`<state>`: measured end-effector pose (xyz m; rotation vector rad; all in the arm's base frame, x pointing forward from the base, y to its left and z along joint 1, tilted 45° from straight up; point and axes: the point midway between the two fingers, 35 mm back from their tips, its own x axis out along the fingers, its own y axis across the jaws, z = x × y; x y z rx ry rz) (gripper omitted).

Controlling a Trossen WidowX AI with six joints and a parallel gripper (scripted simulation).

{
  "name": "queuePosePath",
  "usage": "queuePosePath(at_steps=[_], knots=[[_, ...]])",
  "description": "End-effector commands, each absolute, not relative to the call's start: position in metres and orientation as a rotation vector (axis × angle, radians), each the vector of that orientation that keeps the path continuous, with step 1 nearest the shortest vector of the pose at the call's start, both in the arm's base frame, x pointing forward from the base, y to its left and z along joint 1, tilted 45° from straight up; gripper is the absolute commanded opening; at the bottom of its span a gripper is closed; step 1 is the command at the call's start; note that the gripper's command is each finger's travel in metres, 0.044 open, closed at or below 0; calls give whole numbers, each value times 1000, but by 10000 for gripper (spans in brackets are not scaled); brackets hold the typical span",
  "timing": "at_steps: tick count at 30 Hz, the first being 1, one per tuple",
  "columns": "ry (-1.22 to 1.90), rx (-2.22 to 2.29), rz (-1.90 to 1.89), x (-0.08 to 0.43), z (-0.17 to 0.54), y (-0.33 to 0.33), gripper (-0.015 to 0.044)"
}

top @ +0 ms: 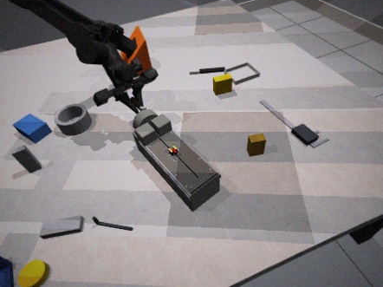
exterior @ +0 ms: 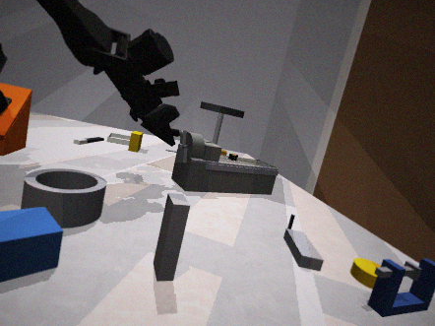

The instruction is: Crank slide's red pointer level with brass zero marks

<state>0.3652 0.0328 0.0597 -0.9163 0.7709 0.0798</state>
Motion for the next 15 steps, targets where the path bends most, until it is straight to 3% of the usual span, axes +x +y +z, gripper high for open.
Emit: queuePosePath(at_steps=[1,15], knots=[[783,-915,103,362,52,36,0],[783,-915,103,361,47,36,0]])
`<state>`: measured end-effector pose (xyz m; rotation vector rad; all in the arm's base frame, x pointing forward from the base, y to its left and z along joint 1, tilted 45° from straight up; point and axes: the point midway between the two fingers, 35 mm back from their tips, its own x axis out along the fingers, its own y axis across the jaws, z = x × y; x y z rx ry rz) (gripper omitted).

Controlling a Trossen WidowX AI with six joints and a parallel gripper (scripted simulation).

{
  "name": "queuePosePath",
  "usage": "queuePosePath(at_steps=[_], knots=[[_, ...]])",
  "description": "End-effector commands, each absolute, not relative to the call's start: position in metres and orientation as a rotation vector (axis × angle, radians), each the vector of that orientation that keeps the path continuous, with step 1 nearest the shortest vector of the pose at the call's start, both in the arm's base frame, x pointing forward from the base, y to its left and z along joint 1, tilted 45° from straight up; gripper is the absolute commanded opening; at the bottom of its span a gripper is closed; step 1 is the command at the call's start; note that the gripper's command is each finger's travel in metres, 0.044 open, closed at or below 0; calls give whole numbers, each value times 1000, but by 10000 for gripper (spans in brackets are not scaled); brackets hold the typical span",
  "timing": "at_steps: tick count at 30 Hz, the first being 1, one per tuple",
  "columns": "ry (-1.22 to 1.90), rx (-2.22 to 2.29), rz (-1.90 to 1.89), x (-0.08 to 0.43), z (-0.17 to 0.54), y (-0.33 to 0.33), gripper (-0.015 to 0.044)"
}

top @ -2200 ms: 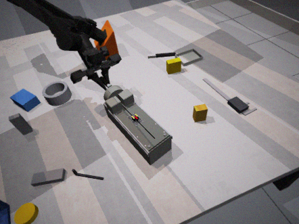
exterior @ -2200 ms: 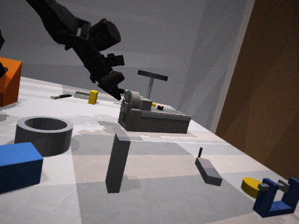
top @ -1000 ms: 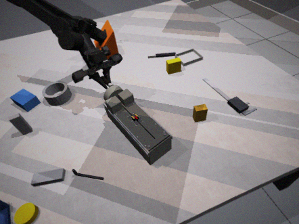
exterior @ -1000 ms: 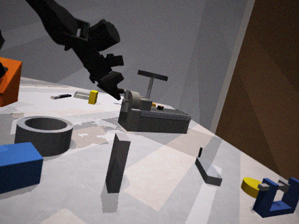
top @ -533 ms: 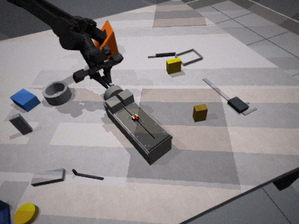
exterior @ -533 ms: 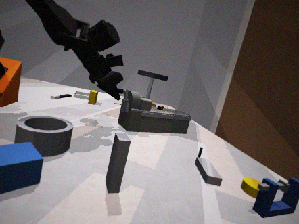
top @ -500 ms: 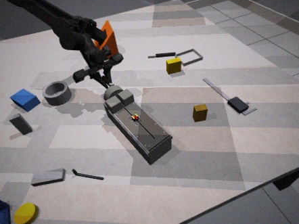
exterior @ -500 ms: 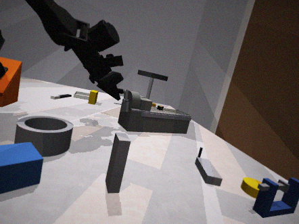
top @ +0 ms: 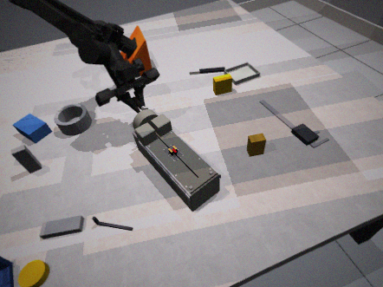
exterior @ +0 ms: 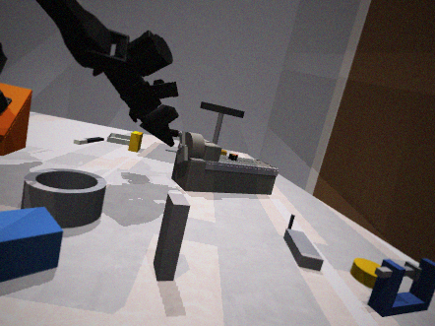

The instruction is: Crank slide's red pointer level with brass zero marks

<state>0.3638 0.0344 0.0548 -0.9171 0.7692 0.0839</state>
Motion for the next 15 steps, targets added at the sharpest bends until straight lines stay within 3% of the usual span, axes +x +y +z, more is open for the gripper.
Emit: queuePosePath(at_steps=[1,15], knots=[[783,-915,103,361,46,36,0],[783,-915,103,360,39,35,0]])
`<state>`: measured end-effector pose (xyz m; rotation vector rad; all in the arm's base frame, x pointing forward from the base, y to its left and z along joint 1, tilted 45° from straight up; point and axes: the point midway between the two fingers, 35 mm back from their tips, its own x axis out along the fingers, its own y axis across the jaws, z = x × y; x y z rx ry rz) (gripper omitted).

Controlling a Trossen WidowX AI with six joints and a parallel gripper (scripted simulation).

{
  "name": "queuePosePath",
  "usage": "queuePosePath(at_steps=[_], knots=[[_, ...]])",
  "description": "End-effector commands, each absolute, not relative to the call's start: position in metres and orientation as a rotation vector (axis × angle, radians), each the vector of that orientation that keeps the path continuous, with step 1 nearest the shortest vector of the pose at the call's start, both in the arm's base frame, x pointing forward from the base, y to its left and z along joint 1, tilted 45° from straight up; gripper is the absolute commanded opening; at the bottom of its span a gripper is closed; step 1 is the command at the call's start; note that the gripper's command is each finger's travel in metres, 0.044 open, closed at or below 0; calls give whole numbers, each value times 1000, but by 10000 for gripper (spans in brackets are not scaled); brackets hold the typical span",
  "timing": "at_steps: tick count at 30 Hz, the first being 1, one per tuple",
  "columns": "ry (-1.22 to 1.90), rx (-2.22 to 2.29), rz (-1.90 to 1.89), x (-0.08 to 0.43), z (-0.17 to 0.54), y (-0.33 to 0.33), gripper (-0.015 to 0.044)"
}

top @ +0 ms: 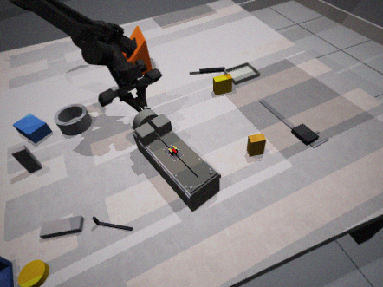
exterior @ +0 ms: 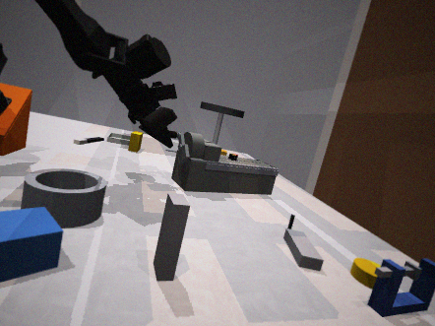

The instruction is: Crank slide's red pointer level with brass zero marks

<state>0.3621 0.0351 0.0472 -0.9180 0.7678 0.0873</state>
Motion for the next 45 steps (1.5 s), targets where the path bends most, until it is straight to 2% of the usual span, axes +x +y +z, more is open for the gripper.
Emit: queuePosePath(at_steps=[1,45], knots=[[783,-915,103,360,38,35,0],[783,-918,101,375,20,-13,0]])
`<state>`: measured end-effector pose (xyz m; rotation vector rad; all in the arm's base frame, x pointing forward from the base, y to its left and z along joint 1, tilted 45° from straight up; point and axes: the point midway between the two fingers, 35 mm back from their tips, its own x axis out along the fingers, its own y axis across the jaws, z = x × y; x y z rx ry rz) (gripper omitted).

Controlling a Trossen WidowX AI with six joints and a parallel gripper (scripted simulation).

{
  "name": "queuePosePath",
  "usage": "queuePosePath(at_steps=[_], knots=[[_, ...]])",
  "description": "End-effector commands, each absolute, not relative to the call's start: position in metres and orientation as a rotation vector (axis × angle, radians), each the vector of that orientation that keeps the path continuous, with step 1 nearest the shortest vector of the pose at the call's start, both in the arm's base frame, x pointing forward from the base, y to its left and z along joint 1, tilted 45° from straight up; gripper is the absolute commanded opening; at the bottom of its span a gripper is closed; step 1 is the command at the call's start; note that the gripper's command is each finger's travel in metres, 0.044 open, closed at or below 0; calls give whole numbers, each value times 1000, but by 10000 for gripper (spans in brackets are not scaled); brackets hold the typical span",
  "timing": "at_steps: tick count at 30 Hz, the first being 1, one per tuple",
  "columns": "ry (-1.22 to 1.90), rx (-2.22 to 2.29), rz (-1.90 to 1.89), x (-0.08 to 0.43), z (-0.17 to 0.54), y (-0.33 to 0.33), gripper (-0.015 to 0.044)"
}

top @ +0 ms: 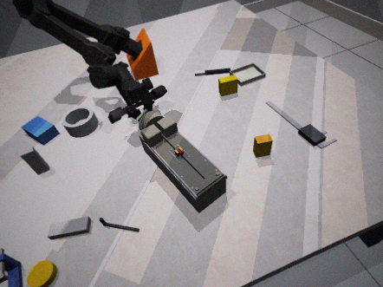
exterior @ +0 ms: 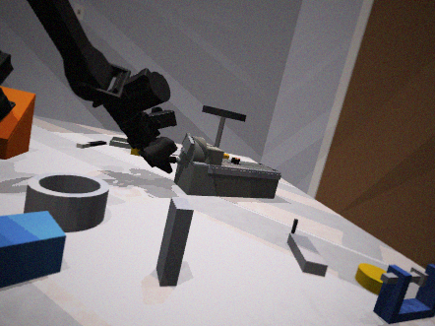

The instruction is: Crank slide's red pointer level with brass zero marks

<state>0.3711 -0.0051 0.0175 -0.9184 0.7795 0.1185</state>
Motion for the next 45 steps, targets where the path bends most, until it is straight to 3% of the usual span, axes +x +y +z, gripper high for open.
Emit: queuePosePath(at_steps=[1,45], knots=[[783,-918,101,375,21,-13,0],[783,-919,101,379,28,-18,0]])
